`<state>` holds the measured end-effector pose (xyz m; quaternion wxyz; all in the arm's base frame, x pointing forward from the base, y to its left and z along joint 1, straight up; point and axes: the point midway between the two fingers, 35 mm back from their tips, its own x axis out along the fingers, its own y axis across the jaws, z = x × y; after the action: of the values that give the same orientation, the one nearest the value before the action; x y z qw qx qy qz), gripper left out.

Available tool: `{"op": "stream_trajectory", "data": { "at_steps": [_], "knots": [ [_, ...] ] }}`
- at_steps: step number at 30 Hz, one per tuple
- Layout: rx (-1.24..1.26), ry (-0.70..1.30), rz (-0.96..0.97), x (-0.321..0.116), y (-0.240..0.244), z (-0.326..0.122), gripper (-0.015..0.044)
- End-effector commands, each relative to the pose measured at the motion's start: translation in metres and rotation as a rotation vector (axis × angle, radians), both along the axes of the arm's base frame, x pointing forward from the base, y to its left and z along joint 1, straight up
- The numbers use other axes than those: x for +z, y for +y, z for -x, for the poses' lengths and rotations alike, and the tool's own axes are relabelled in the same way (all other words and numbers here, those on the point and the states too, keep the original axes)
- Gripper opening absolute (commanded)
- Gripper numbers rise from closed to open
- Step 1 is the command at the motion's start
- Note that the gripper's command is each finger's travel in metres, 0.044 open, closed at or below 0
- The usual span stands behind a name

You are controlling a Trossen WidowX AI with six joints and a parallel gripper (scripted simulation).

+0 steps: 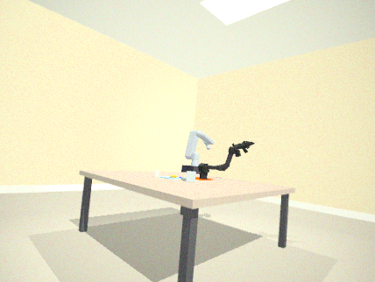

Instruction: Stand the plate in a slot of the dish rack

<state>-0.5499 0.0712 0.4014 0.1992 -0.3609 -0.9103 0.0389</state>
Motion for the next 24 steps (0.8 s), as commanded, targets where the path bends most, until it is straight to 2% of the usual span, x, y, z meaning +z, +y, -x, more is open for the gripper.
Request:
{"op": "stream_trajectory", "data": {
  "at_steps": [1,11,24],
  "knots": [
    [0.001,0.005,0.0,0.002,0.0,-0.001,0.04],
    [0.027,0.309,-0.029,0.104,0.005,-0.073,0.04],
    [0.04,0.714,-0.113,0.215,0.008,-0.208,0.04]
  ]
}}
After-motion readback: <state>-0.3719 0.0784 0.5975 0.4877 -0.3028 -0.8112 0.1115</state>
